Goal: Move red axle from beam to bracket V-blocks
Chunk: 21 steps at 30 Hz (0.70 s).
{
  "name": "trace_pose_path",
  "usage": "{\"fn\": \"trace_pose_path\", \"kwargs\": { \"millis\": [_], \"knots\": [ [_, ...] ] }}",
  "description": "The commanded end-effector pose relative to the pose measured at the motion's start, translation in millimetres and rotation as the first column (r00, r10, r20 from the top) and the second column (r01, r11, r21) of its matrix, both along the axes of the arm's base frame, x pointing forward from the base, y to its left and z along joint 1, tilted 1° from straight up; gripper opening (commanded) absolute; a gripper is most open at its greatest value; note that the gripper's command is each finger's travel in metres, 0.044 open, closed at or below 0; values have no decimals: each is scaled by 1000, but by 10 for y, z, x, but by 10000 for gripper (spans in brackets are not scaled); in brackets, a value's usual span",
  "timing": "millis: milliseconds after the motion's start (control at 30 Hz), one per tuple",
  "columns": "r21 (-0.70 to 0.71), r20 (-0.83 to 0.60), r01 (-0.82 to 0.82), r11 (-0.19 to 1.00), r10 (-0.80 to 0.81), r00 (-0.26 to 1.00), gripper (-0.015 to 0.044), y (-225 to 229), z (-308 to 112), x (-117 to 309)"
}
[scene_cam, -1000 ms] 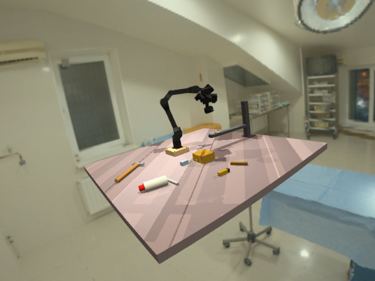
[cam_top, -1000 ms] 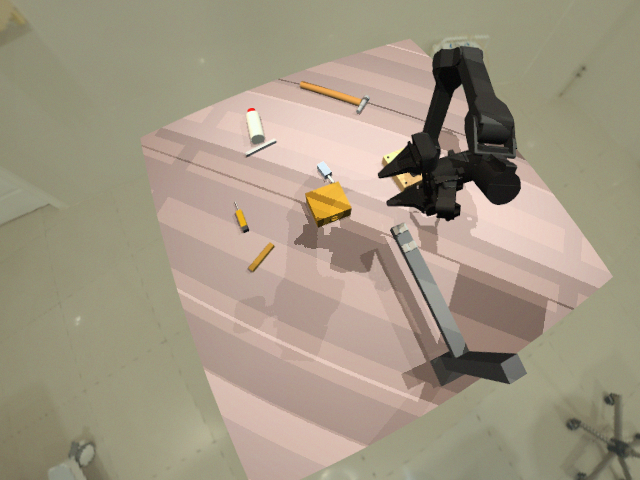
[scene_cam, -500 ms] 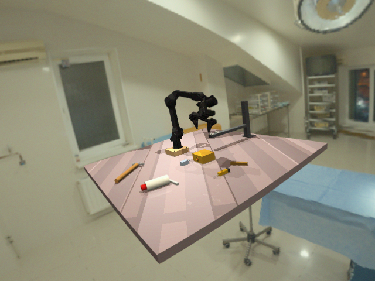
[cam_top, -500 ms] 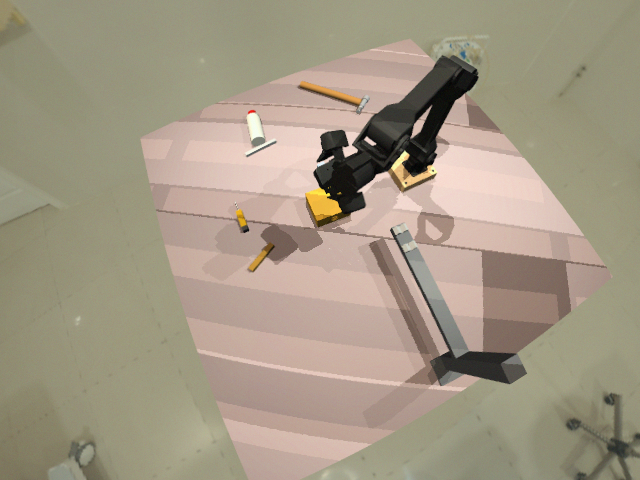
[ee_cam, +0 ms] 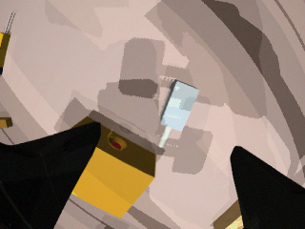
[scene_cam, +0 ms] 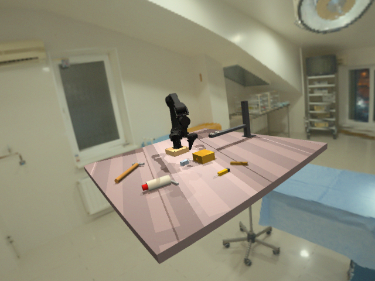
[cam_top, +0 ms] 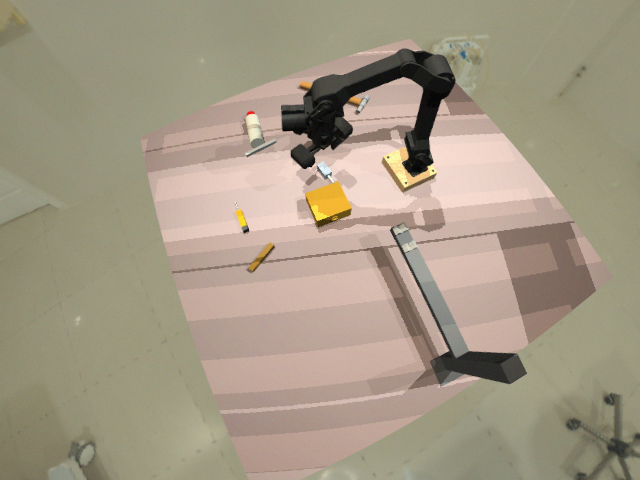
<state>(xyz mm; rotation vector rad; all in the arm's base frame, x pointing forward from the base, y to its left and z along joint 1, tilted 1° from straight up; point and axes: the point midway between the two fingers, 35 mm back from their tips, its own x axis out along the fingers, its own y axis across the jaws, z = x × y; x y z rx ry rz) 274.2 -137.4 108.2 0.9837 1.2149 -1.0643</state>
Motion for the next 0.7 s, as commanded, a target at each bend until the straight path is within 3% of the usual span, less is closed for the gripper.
{"fn": "trace_pose_path", "kwargs": {
  "millis": [0,667],
  "knots": [
    [99,-10,180,979,-180,984,440,-110,-111,-120],
    [100,-10,180,979,-180,984,440,-109,-612,-106]
  ]
}}
